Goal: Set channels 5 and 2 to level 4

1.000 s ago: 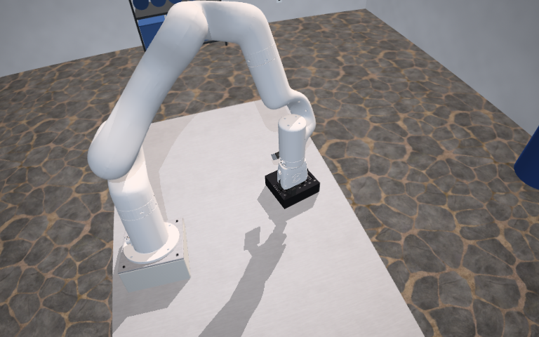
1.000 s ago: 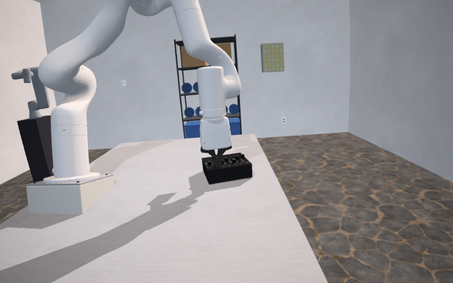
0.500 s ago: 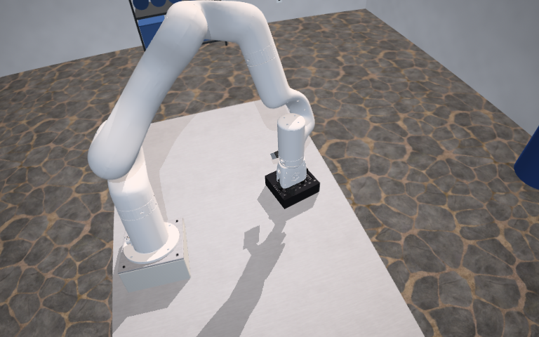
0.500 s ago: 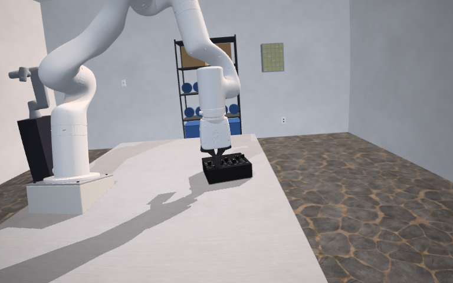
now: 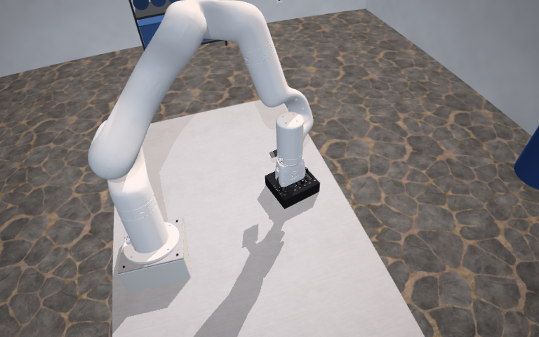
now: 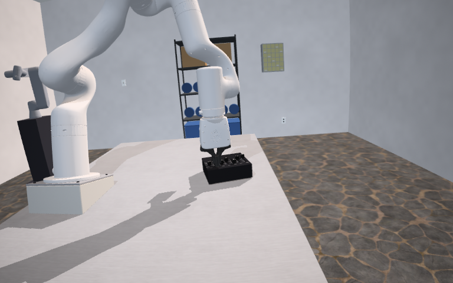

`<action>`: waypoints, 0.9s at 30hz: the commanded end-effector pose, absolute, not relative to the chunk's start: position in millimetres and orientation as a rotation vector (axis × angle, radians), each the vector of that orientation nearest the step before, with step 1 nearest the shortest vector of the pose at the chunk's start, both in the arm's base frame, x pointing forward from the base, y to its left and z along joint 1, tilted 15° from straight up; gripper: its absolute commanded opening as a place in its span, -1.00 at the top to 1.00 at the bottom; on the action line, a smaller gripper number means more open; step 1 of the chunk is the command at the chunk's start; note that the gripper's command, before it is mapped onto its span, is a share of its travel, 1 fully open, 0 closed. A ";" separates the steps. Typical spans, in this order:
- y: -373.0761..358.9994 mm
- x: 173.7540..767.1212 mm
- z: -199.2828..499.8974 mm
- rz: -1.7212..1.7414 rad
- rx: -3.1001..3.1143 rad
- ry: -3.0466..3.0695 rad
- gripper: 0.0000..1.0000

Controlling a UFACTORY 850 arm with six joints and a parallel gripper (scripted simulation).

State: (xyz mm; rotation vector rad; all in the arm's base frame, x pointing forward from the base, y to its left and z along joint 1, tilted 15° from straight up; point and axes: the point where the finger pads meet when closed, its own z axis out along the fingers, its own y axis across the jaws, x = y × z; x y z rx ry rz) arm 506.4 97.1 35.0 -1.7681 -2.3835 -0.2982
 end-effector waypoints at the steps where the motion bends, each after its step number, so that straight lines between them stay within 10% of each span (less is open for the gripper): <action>1: 99.4 506.6 36.3 -0.300 -1.769 -2.384 1.00; 27: 105.9 504.5 38.0 -0.300 -1.769 -2.384 1.00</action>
